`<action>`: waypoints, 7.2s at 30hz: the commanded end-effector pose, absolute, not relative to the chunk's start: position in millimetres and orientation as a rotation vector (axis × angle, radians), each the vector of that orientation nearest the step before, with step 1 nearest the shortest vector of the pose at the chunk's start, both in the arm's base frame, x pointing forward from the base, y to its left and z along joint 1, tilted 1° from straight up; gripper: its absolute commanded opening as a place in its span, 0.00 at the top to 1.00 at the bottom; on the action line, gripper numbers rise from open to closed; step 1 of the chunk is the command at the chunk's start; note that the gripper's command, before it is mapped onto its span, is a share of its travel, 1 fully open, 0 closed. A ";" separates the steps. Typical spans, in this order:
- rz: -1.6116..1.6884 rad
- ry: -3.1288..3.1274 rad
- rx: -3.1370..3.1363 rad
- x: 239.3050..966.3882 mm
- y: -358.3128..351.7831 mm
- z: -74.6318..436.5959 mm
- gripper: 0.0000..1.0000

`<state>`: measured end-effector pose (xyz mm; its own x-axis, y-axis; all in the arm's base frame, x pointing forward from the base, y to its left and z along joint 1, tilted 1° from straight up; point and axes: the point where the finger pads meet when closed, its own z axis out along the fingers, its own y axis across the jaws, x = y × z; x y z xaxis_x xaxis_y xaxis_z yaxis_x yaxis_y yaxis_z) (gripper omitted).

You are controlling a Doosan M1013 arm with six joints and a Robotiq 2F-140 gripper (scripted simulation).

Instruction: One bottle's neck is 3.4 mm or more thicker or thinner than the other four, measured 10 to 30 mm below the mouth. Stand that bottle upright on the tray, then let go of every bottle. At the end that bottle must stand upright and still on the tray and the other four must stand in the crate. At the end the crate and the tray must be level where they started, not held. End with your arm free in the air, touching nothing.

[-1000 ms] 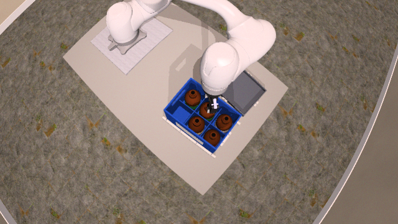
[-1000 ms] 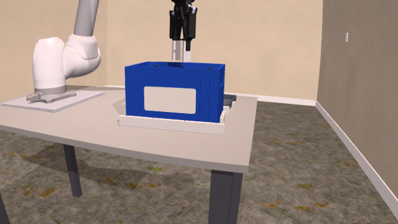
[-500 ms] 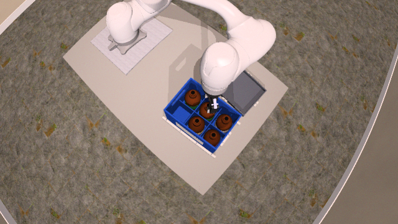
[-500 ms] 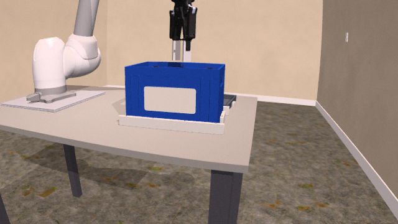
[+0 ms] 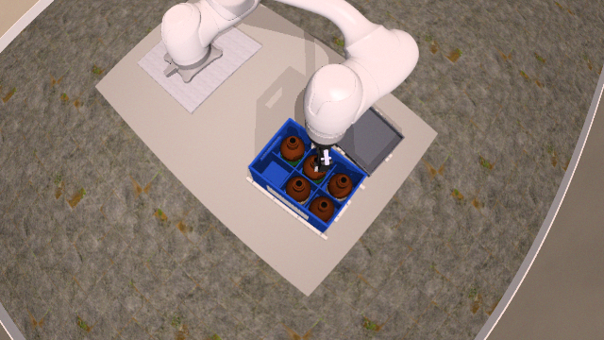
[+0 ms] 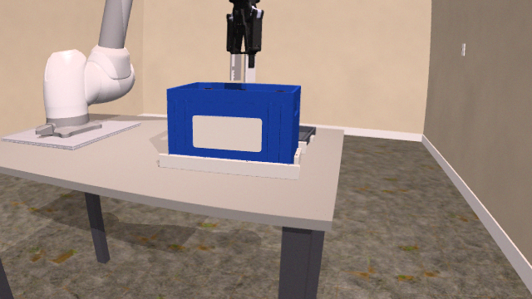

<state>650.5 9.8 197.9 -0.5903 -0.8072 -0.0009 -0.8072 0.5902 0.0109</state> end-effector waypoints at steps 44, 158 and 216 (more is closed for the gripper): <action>-0.016 -2.798 1.420 650.2 10.1 162.5 0.62; -0.016 -2.798 1.420 650.1 10.1 156.7 1.00; -0.016 -2.798 1.420 650.2 10.0 174.6 0.62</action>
